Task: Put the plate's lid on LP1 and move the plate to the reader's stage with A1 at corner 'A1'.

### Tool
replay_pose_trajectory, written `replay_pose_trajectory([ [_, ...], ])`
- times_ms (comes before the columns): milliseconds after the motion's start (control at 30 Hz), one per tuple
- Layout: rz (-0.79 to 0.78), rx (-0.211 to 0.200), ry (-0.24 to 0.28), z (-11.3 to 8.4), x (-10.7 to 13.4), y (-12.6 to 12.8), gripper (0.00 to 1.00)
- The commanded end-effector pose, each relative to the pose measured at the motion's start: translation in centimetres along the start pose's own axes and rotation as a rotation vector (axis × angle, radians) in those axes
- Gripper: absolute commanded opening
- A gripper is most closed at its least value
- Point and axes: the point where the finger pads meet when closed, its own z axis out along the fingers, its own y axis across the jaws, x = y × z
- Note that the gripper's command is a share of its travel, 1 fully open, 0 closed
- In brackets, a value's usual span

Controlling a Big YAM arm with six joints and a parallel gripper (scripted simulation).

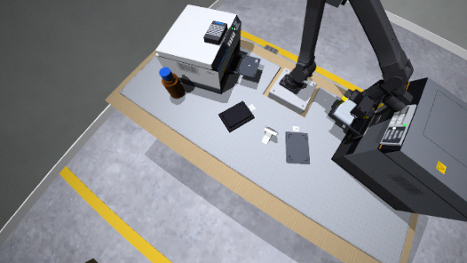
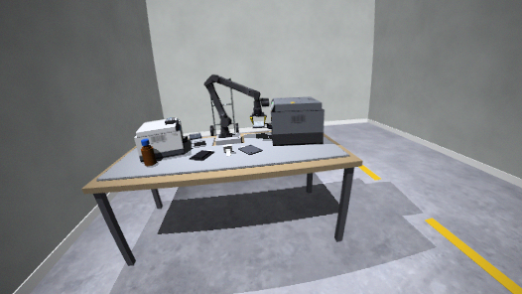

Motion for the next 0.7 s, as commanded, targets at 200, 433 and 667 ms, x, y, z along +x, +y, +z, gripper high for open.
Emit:
replay_pose_trajectory([
  [200, 0.009, 0.018, 0.002, 1.1, 0.3, -0.1, 1.0],
  [433, 0.009, 0.018, 0.002, 1.1, 0.3, -0.1, 1.0],
  [667, 0.036, -0.021, -0.003, -1.2, -0.4, 1.4, 1.0],
])
